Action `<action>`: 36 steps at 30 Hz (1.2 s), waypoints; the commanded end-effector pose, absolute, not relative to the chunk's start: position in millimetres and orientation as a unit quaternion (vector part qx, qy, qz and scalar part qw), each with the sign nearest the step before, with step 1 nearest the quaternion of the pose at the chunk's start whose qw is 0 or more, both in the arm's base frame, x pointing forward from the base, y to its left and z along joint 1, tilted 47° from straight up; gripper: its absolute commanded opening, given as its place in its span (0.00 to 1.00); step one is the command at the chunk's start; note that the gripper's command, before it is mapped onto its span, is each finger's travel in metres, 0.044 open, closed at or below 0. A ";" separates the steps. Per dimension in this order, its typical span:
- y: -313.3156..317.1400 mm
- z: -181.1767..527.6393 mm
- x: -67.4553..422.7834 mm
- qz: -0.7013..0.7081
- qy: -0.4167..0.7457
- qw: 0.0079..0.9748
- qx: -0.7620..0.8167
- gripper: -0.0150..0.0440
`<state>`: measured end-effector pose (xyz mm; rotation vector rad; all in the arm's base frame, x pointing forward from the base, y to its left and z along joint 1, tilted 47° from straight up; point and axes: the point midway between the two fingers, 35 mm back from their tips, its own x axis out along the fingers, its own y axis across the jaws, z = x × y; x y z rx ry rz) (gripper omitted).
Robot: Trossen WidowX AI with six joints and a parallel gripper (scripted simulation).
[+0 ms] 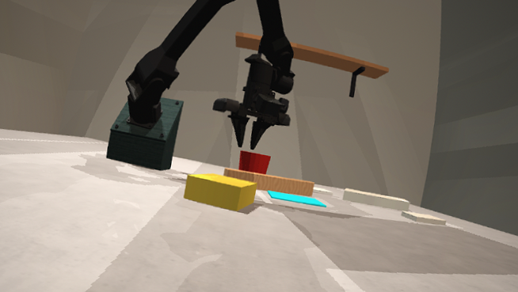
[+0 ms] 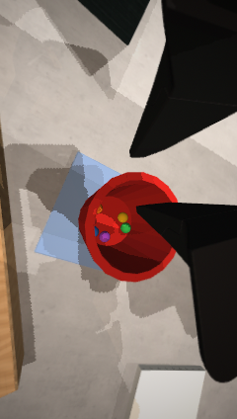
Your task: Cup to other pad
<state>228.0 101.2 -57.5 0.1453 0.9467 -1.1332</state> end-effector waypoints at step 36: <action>68.2 -87.3 230.1 -0.519 0.430 0.736 0.063 0.35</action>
